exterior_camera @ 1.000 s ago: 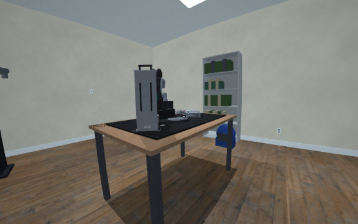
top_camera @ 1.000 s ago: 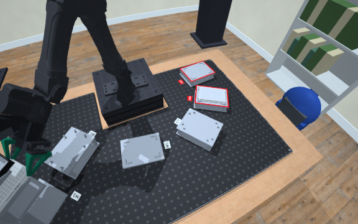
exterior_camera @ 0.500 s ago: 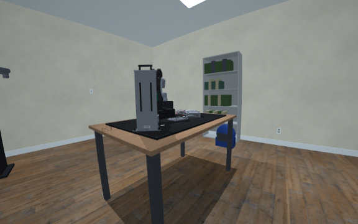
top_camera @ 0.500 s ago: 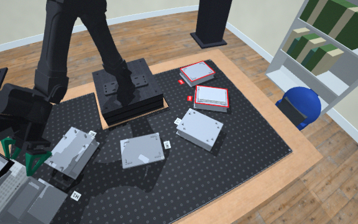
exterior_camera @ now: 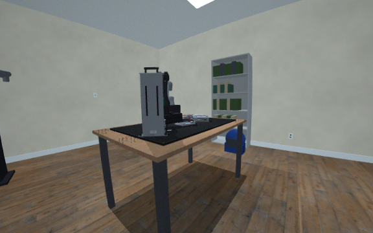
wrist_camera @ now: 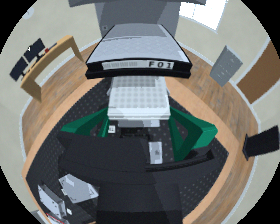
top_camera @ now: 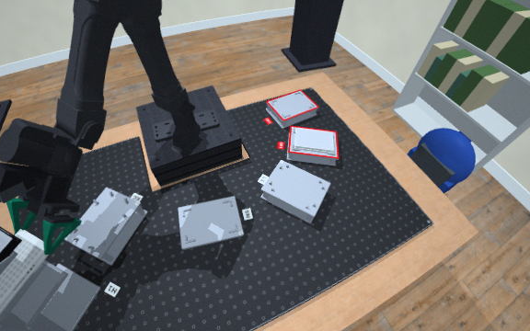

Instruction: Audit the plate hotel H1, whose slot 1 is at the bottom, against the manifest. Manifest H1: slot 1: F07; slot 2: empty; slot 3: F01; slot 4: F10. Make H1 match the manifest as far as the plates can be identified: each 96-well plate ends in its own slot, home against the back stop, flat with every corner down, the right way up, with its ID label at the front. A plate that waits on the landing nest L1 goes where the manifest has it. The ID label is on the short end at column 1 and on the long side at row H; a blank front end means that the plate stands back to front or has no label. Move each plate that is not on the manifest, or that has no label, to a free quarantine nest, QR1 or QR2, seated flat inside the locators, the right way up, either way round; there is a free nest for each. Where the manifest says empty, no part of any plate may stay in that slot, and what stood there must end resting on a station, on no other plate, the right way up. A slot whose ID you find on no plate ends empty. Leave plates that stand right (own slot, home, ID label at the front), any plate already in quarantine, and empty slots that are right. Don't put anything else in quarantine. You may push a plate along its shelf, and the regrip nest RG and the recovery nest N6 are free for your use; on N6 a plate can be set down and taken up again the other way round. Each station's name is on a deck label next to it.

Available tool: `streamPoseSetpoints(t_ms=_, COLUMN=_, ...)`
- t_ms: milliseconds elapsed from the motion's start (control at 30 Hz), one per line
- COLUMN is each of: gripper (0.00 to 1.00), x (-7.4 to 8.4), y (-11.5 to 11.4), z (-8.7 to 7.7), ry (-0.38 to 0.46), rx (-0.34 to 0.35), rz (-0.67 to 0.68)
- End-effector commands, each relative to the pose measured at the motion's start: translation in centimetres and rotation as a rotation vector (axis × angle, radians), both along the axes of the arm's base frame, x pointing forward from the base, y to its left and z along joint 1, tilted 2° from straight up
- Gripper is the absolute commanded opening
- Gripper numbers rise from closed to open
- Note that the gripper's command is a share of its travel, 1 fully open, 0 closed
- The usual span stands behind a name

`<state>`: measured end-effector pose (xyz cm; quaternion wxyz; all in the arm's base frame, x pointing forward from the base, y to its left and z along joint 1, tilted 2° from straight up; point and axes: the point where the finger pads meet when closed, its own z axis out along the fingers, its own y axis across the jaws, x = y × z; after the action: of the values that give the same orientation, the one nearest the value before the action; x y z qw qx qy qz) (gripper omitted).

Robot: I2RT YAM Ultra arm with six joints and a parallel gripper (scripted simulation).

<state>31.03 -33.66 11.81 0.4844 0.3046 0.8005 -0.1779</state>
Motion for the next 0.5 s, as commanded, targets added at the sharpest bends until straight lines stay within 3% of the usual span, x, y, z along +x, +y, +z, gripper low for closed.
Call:
streamPoseSetpoints(t_ms=0, gripper=0.86, x=-0.1, y=0.1, z=0.8, ry=-0.013, rx=-0.015, rz=0.002)
streamPoseSetpoints(t_ms=467, gripper=0.86, x=-1.3, y=1.2, z=0.7, ry=-0.013, rx=-0.014, rz=0.002)
